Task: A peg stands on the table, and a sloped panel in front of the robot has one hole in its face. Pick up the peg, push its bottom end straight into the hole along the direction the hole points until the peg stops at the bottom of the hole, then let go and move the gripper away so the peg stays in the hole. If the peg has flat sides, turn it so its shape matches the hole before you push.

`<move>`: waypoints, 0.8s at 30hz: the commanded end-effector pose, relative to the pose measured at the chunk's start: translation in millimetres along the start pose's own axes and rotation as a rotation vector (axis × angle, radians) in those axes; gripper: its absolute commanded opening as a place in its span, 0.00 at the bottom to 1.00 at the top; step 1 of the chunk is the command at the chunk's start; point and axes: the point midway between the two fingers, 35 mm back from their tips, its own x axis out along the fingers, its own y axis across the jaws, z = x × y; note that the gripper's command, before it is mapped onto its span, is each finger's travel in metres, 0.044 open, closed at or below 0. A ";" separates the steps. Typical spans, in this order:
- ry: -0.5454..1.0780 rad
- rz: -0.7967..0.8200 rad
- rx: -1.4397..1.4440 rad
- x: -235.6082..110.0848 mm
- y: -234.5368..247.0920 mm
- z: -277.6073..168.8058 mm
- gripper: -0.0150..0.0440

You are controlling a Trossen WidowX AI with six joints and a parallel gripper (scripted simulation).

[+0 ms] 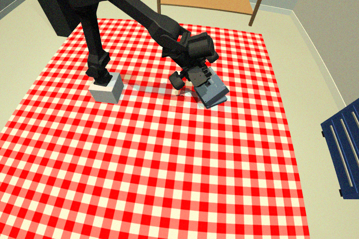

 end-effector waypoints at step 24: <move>-0.002 0.000 0.007 27.8 -1.3 0.7 0.25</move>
